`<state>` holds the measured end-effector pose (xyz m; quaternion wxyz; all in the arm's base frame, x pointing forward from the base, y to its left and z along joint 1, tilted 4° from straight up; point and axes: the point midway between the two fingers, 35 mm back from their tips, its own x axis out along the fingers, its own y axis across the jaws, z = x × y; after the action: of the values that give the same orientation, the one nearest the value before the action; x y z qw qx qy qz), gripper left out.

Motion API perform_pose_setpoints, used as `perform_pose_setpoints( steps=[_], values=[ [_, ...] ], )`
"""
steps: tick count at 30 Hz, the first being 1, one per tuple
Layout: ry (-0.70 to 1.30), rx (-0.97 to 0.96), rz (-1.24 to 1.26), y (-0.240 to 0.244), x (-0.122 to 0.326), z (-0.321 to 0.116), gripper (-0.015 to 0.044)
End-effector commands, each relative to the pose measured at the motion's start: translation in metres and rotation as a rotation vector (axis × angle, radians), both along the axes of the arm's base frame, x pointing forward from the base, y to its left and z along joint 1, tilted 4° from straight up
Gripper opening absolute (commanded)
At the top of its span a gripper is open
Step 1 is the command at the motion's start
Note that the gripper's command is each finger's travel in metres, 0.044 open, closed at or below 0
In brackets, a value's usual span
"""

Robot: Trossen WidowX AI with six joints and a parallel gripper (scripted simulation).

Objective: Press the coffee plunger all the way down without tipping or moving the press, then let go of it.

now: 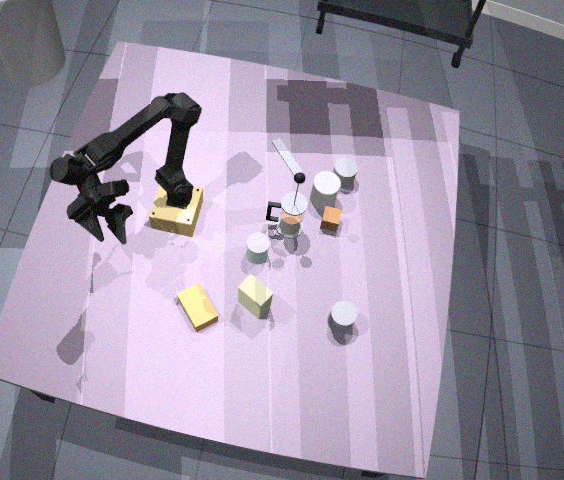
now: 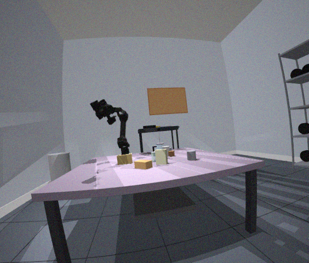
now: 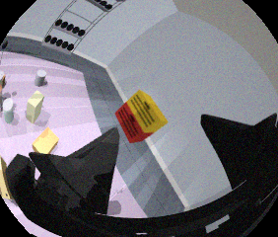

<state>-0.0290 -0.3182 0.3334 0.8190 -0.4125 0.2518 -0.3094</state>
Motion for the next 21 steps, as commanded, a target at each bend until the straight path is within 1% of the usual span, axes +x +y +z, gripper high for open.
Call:
perform_pose_setpoints(
  steps=[1,2,5,11,18,21],
  values=[
    [0.000,0.002,0.002,0.000,0.001,0.000,0.0426],
    [-0.003,0.009,0.007,-0.001,0.004,-0.001,0.0440],
    [-0.023,0.060,0.042,-0.002,0.028,-0.003,0.0440],
    [-0.068,0.230,0.158,0.006,0.108,-0.009,0.0440],
    [-0.091,0.429,0.281,0.043,0.195,-0.017,0.0440],
    [-0.089,0.497,0.327,0.066,0.225,-0.020,0.0440]
  ],
)
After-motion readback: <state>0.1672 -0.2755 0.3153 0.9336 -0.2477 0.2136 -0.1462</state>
